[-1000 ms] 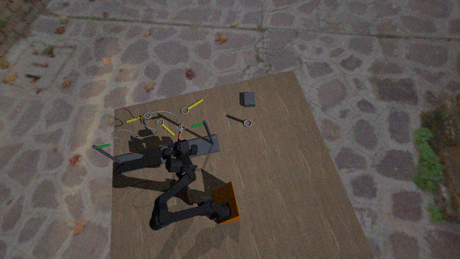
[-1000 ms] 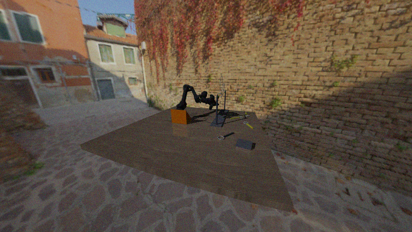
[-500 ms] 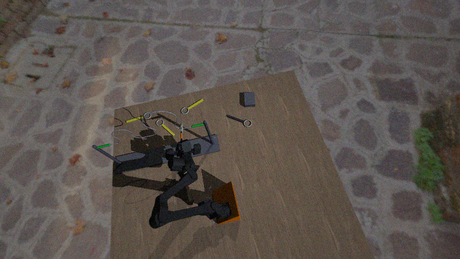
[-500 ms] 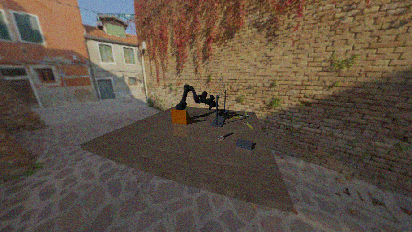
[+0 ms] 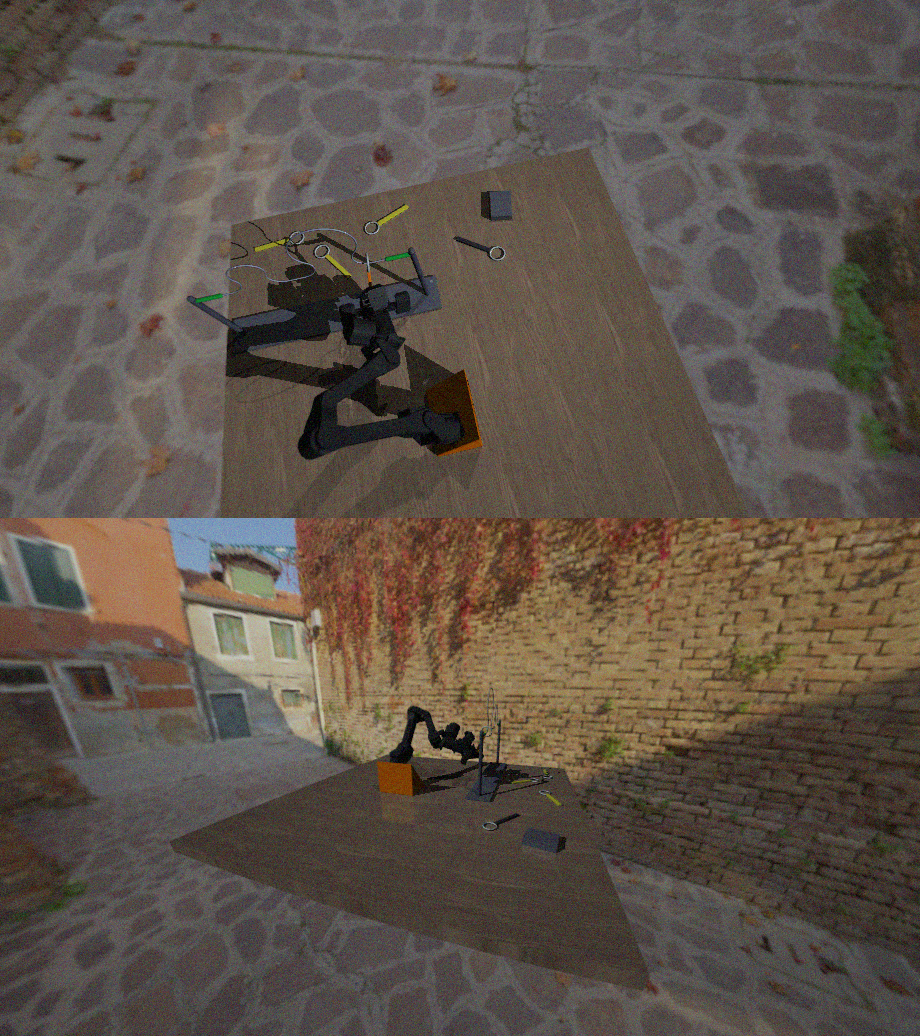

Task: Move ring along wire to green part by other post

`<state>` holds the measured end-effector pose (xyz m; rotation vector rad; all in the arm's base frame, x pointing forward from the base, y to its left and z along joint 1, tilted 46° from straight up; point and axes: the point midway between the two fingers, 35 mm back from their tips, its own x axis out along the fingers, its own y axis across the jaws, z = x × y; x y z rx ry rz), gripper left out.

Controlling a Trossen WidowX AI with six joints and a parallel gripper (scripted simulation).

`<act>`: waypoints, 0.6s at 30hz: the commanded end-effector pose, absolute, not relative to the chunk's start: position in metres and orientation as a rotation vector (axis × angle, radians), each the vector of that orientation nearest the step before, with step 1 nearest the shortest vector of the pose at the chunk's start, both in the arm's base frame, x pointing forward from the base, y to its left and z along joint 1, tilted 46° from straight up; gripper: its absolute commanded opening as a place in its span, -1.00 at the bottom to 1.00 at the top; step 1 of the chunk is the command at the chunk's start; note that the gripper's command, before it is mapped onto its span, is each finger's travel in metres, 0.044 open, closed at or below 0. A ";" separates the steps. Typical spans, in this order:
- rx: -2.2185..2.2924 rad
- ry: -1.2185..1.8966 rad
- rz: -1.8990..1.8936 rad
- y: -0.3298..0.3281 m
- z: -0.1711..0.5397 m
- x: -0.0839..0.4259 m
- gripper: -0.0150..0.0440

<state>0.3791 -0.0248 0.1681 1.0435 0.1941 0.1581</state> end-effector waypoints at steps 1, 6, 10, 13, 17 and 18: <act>1.011 0.219 0.146 -0.027 0.157 0.378 -1.00; 0.968 0.229 0.135 -0.032 0.150 0.377 -1.00; 0.933 0.237 0.127 -0.037 0.145 0.376 -1.00; 0.913 0.242 0.122 -0.040 0.141 0.376 -1.00; 0.885 0.248 0.115 -0.045 0.136 0.375 -1.00; 0.880 0.249 0.114 -0.046 0.135 0.374 -1.00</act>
